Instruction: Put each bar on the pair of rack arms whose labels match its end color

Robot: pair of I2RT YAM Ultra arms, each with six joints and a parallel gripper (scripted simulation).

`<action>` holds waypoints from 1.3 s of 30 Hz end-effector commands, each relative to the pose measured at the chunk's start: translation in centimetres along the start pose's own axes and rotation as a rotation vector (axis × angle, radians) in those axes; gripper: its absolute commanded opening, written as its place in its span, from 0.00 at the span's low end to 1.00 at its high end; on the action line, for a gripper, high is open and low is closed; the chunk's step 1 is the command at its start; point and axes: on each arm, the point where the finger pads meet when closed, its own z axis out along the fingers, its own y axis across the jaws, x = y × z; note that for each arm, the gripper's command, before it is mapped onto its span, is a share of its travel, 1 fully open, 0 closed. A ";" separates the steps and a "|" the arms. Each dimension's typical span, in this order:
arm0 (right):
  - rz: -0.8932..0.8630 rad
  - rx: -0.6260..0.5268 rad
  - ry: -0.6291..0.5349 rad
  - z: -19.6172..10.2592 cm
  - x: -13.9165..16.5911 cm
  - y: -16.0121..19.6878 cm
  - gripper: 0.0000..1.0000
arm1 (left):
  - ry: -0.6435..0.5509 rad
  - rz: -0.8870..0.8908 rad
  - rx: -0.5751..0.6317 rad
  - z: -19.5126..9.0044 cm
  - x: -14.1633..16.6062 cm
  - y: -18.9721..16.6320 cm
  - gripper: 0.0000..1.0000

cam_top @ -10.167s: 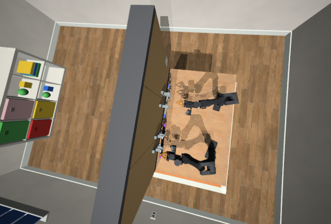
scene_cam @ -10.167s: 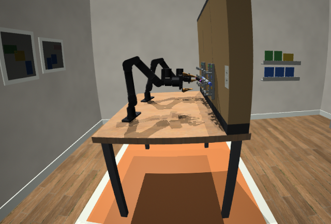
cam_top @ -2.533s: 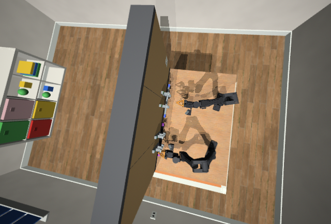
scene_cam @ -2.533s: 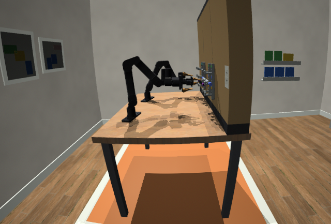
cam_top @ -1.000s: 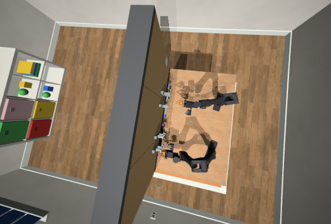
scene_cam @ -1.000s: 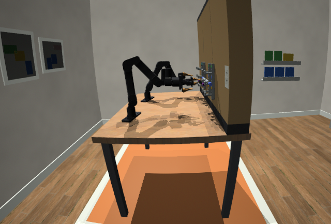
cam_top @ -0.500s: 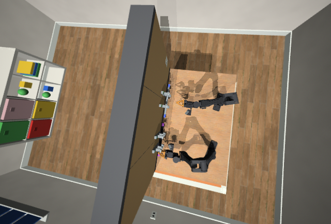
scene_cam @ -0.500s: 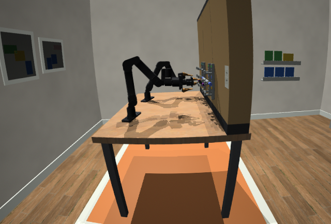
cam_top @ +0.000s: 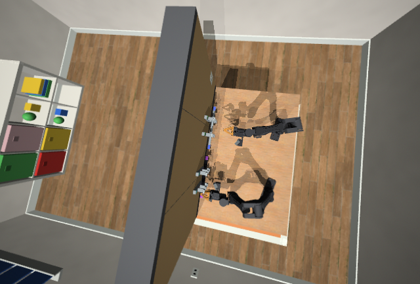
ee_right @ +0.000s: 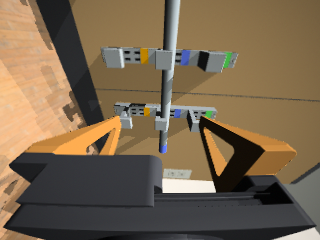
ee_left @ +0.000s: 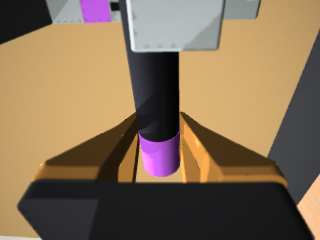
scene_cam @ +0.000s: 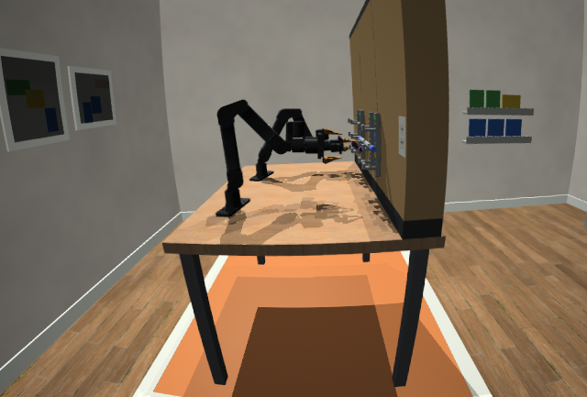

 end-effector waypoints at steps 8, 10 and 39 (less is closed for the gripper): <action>0.028 0.048 0.006 -0.5 0.6 -1.7 1.00 | -0.006 -0.031 0.041 -0.2 -0.5 -1.5 0.41; 0.028 0.048 0.006 -0.5 0.6 -1.7 1.00 | -0.006 -0.031 0.041 -0.2 -0.5 -1.5 0.45; 0.028 0.048 0.006 -0.5 0.6 -1.7 1.00 | -0.006 -0.030 0.039 -0.3 -0.5 -1.4 1.00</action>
